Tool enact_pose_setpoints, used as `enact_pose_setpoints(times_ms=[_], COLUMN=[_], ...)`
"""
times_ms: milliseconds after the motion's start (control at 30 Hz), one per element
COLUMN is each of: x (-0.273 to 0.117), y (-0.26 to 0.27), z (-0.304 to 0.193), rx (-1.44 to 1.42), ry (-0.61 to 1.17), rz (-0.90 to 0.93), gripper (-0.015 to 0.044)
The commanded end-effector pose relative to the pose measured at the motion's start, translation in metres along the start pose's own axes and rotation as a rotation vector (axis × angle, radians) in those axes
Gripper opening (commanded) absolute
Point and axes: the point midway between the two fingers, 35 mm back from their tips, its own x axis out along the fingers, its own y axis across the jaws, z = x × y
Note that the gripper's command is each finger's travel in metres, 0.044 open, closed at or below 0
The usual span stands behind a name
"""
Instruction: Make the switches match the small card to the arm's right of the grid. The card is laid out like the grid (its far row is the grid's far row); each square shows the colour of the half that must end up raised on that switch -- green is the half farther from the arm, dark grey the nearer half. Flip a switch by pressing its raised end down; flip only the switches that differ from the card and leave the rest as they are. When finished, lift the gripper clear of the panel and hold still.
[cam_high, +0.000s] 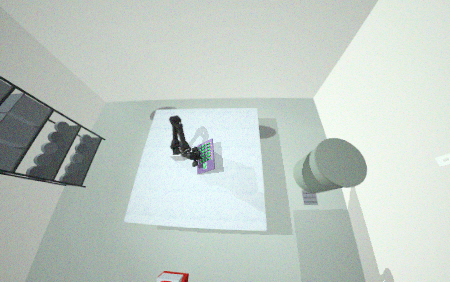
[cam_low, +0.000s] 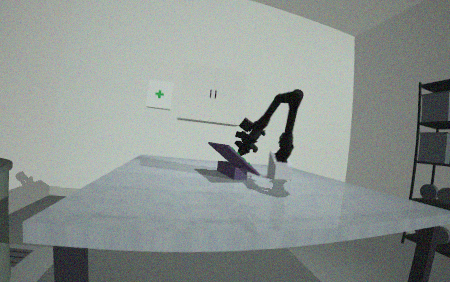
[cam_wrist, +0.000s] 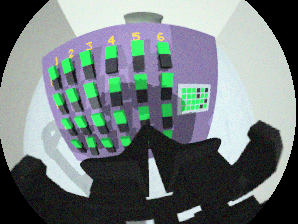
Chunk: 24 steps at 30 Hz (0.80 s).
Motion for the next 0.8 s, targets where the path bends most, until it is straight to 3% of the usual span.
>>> enact_pose_setpoints(times_ms=[0,767], x=[0.0006,0.0036], y=[0.0002,0.0003], z=[-0.0003,-0.0004], rx=[0.006,0.006], ry=[0.000,0.000], rz=[0.000,0.001], gripper=[0.0000,0.0000])
